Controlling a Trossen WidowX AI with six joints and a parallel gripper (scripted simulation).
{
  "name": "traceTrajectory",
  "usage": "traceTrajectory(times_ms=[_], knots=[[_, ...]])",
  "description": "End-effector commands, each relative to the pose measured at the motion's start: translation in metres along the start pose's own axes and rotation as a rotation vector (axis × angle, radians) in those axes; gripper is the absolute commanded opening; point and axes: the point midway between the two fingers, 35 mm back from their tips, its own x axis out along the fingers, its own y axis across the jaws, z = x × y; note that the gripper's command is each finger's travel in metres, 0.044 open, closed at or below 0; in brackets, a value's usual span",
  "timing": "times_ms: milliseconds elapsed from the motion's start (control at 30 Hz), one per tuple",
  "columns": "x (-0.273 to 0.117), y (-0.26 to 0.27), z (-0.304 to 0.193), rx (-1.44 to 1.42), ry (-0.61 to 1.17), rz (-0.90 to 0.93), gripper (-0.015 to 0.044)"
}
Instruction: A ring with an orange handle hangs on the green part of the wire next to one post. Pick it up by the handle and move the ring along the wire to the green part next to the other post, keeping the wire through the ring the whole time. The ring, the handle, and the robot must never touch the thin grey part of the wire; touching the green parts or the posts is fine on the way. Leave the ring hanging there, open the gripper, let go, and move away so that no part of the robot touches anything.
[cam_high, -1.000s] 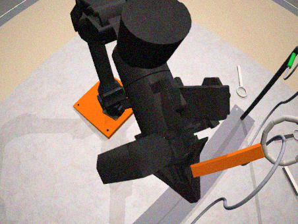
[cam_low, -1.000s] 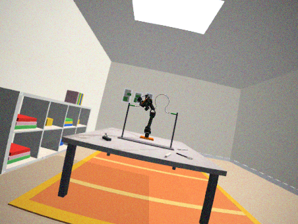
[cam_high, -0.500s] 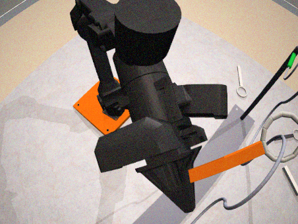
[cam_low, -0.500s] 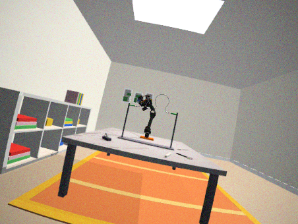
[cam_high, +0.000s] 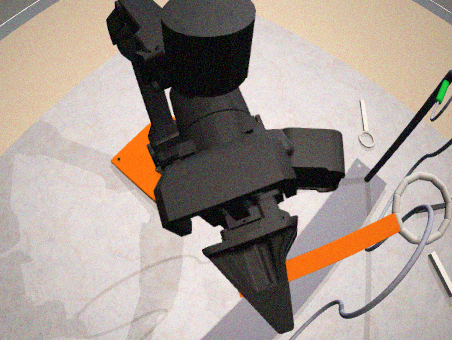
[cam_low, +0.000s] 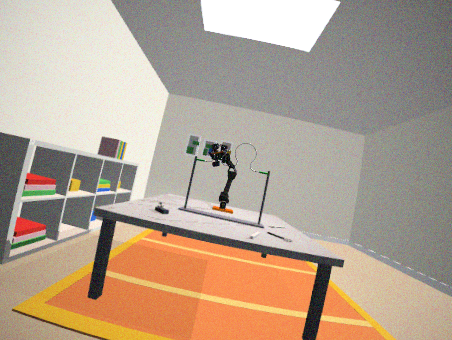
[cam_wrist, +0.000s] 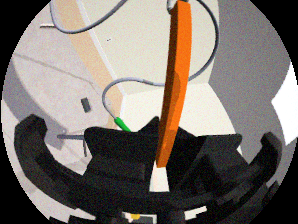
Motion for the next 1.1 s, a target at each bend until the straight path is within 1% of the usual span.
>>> traceTrajectory(times_ms=[0,1067], knots=[[-0.001,-0.005,-0.001,-0.066,-0.003,-0.040,-0.0150],[-0.003,-0.038,0.009,-0.596,-0.066,-0.348,-0.0150]])
